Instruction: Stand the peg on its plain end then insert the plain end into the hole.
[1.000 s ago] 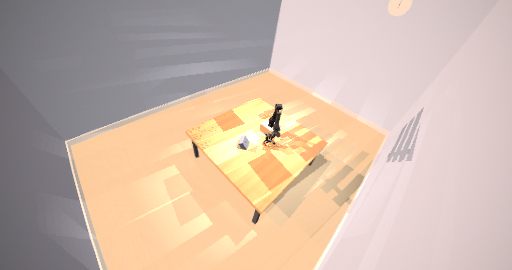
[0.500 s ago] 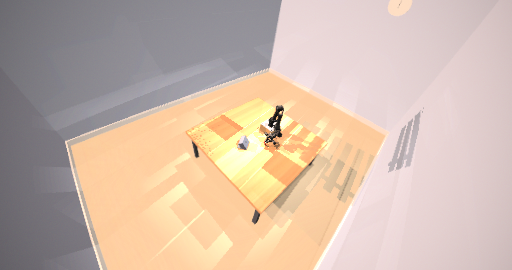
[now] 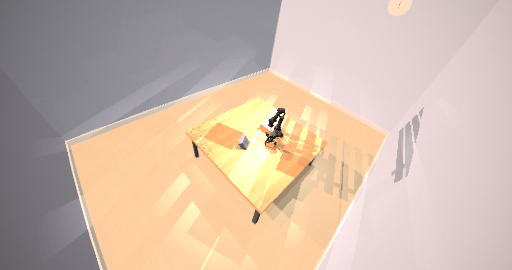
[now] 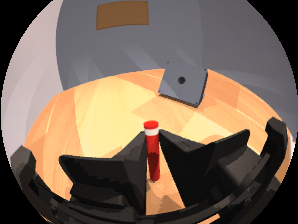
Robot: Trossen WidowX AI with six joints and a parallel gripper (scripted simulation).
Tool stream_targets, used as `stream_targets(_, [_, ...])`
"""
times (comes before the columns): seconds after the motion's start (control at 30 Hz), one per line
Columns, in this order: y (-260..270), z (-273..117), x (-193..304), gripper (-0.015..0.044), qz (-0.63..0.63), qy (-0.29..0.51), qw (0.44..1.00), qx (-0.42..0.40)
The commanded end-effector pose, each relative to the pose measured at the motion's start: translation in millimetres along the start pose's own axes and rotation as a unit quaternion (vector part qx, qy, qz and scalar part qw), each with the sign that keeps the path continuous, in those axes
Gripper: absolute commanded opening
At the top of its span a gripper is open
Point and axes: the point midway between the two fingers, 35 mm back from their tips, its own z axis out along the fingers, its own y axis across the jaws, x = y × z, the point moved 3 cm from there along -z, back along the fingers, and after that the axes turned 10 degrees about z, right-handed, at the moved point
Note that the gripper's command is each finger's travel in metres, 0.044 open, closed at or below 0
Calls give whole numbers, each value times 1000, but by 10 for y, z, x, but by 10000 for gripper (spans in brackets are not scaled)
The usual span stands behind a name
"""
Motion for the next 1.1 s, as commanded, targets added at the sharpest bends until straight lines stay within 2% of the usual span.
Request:
stream_targets(0.0, [-29,-31,32,51,-1,-19,1000,-2])
stream_targets(0.6, [-55,-129,146,51,-2,-95,995,-15])
stream_targets(1.07, [-60,-121,155,51,-3,-82,997,-12])
